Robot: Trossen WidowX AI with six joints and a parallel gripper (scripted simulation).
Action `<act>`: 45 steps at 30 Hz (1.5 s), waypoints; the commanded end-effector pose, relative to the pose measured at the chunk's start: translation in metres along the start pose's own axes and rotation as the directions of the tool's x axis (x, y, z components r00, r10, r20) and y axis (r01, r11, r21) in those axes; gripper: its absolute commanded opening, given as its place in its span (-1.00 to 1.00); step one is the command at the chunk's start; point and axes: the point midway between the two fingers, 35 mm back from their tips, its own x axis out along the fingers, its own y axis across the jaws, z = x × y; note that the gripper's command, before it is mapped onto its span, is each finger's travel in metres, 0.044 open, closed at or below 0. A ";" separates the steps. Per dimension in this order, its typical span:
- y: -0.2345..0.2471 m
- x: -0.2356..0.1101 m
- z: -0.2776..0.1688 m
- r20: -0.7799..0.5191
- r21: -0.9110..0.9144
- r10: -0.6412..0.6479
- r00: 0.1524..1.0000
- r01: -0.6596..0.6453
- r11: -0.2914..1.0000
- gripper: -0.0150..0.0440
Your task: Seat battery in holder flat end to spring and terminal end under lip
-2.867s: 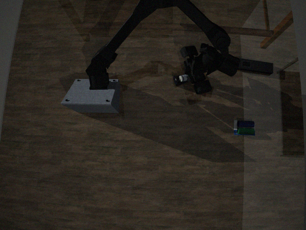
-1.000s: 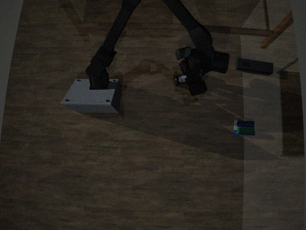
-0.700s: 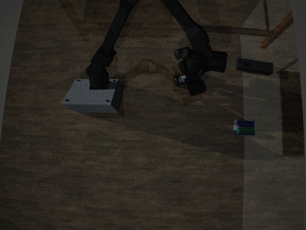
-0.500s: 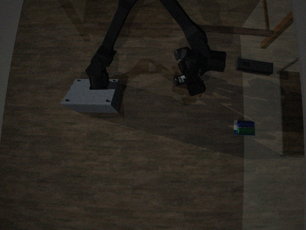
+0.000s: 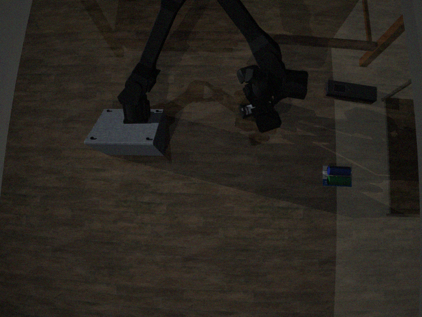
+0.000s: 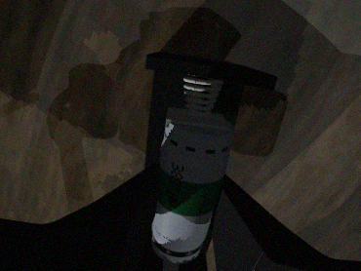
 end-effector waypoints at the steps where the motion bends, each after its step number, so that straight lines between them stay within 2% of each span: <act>1: 0.001 0.000 -0.003 0.005 0.001 0.003 1.000 -0.003 1.000 -0.20; 21: 0.001 0.000 -0.006 0.010 0.002 -0.004 1.000 0.004 1.000 -0.20; 25: 0.001 0.000 -0.006 0.010 0.002 -0.004 1.000 0.004 1.000 0.14; 38: 0.000 -0.015 -0.006 0.010 -0.002 -0.004 1.000 0.004 1.000 0.14; 40: -0.001 -0.019 -0.006 0.011 0.005 -0.004 1.000 0.004 1.000 0.32; 45: -0.005 -0.065 -0.005 0.009 0.001 -0.009 1.000 0.009 1.000 0.77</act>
